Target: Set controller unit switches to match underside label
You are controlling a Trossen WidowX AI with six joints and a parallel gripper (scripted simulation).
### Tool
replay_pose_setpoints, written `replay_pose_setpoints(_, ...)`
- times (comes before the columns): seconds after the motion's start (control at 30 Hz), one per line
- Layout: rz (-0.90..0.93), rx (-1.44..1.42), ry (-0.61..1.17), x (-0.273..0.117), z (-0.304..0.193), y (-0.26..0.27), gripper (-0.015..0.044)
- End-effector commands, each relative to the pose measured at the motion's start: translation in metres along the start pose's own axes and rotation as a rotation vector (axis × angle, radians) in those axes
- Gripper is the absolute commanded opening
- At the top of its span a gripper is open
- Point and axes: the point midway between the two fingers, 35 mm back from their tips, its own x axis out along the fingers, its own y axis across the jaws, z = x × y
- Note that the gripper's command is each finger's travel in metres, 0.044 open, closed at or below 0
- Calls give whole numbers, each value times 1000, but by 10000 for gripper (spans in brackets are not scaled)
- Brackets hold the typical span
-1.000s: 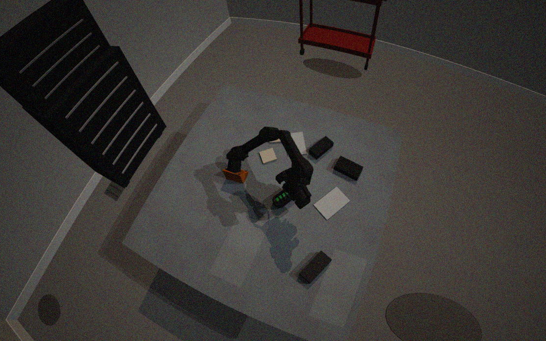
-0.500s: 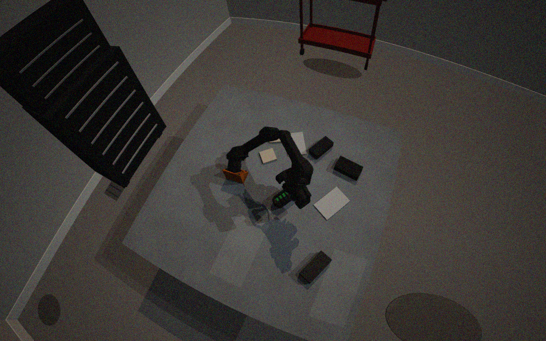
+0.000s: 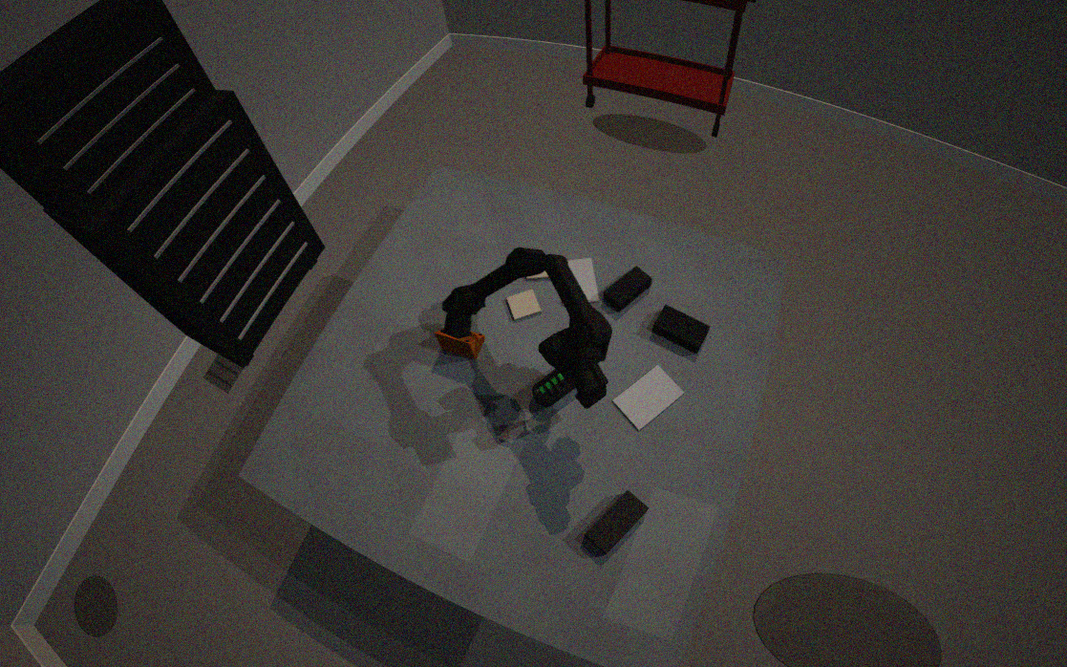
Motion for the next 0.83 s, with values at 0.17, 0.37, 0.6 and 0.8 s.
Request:
replay_pose_setpoints(0.17,-200,6,16,-75,-1,13,230)
replay_pose_setpoints(0.37,-200,6,16,-75,-1,13,72)
replay_pose_setpoints(0.6,-200,6,16,-75,-1,13,0)
replay_pose_setpoints(0.8,-200,6,16,-75,-1,13,0)
